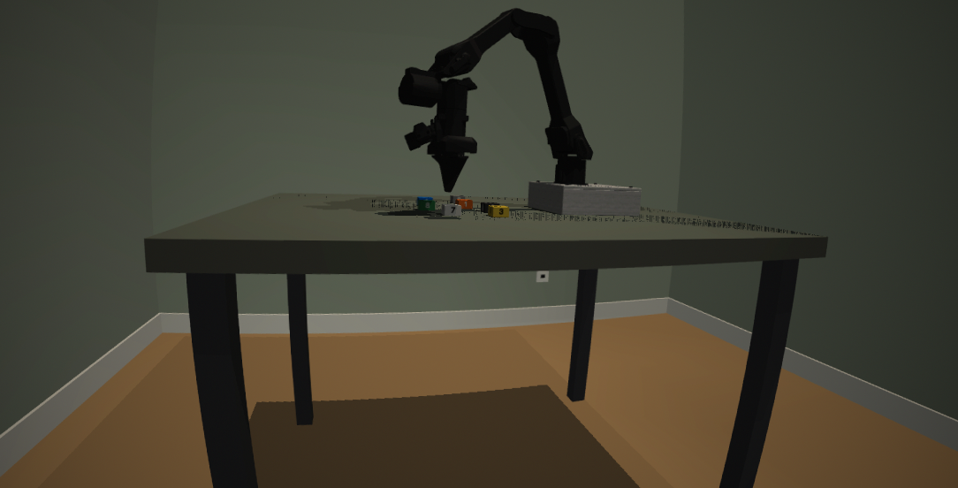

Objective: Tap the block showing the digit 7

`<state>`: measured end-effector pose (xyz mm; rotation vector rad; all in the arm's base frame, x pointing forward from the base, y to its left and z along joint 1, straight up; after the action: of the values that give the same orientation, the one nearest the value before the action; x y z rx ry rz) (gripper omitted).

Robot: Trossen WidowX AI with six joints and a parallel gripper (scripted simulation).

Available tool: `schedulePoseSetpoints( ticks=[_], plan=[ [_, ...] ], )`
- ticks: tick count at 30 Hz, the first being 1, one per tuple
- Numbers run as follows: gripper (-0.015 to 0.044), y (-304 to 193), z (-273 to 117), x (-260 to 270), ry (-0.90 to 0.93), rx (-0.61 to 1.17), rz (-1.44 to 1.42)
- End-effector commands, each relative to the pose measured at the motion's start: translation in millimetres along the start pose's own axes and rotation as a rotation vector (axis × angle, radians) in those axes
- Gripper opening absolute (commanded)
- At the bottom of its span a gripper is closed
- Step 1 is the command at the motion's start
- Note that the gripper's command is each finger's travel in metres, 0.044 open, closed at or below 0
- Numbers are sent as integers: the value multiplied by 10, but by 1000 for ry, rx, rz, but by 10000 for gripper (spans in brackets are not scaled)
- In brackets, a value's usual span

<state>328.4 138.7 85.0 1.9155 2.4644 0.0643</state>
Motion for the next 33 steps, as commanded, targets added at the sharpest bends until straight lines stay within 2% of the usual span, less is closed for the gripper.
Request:
schedulePoseSetpoints(
  ticks=[1,21,24,29,33],
  plan=[
    [20,-17,87,-1,0,8,-3],
    [20,-23,284,-2,0,8,-3],
    [20,-16,17,-1,0,7,-3],
    [20,-19,-17,-2,0,8,-3],
    [125,-204,-311,336,3,10,-3]
  ],
)
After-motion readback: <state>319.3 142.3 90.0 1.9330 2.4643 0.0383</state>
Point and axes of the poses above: the point midway between the two fingers, 35 mm back from their tips, its own z axis out along the fingers, its own x axis across the jaws, y = z × x, the point moved 6 cm from there along -z, back along the fingers, and after that the axes turned 14 degrees about -z, right-handed, at the moved point
